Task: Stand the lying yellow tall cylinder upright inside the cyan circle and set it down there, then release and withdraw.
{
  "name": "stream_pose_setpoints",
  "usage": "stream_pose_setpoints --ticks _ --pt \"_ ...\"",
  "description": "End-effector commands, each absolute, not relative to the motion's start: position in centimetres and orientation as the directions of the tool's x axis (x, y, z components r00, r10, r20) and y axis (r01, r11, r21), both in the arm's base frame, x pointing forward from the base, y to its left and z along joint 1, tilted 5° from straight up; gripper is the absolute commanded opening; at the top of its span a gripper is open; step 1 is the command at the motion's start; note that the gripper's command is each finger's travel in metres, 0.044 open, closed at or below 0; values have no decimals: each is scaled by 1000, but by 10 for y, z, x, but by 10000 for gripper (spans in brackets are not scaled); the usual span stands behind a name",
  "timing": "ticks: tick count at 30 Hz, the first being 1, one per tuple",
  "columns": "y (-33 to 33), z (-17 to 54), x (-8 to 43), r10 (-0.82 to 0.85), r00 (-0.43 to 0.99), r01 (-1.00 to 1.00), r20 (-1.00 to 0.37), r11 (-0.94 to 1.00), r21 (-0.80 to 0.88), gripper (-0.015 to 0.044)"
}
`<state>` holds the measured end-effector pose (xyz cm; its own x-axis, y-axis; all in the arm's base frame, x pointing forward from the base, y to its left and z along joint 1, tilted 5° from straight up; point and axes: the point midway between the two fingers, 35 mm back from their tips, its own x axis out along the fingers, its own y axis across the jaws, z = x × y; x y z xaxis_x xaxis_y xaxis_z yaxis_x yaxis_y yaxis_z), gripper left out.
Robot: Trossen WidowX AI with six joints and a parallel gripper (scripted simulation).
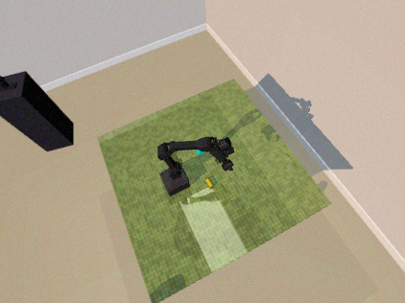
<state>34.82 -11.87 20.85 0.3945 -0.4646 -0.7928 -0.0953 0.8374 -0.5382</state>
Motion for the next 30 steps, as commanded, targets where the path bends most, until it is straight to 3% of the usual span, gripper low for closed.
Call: stream_pose_setpoints --ticks 1,10,19,23,30 --pt "-124 183 335 -424 330 57 -843 901 -431 309" --pt "-131 122 294 -289 159 505 -944 845 -174 309" --pt "-125 72 246 -112 -1 879 -994 474 -54 309" --pt "-120 57 227 -37 -53 959 -998 278 -61 309" --pt "-120 54 226 -33 -55 961 -998 268 -62 309"
